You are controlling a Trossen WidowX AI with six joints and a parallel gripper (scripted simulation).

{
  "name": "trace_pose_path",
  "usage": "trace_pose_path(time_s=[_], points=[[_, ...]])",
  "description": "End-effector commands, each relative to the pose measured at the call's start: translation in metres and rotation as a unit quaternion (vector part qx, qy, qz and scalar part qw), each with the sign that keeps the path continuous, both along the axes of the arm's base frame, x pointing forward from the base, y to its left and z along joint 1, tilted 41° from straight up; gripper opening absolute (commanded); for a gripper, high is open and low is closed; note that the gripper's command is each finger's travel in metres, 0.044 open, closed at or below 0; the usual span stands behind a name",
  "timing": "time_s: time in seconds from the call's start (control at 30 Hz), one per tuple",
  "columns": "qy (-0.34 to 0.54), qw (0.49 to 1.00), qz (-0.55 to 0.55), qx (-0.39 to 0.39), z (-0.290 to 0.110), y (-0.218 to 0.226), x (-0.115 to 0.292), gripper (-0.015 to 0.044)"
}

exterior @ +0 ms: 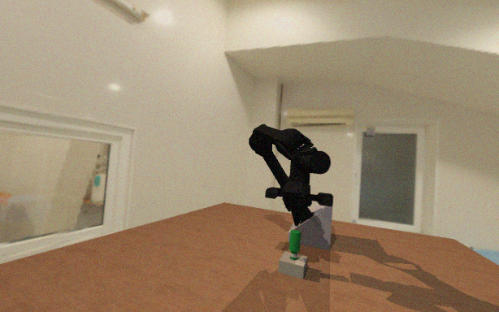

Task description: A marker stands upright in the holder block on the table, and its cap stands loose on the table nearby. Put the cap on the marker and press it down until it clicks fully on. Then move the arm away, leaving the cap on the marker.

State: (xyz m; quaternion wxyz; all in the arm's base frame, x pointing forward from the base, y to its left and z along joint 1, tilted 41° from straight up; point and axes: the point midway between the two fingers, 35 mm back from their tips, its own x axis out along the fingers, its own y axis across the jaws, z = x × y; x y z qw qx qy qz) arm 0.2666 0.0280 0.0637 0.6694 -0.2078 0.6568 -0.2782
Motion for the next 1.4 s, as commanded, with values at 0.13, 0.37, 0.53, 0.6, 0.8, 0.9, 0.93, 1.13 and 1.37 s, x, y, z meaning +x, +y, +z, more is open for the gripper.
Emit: trace_pose_path(time_s=[0.13,0.37,0.53,0.6,0.8,0.9,0.93,1.13,1.37], points=[[-0.001,1.0,0.003,-0.001,-0.007,-0.007,0.0,0.0],[-0.001,1.0,0.003,-0.001,-0.015,-0.014,0.0,0.0],[-0.004,1.0,0.001,0.001,-0.016,-0.014,0.001,0.0],[-0.004,1.0,0.001,0.001,-0.016,-0.014,0.001,0.0],[-0.004,1.0,0.002,0.002,-0.003,-0.002,0.004,0.0],[-0.003,1.0,0.002,0.003,0.026,0.024,0.005,0.0],[-0.003,1.0,0.002,0.003,0.037,0.032,0.004,0.0],[-0.002,1.0,0.002,0.002,0.052,0.044,0.002,0.0026],[-0.002,1.0,0.002,0.002,0.052,0.044,0.002,0.021]])
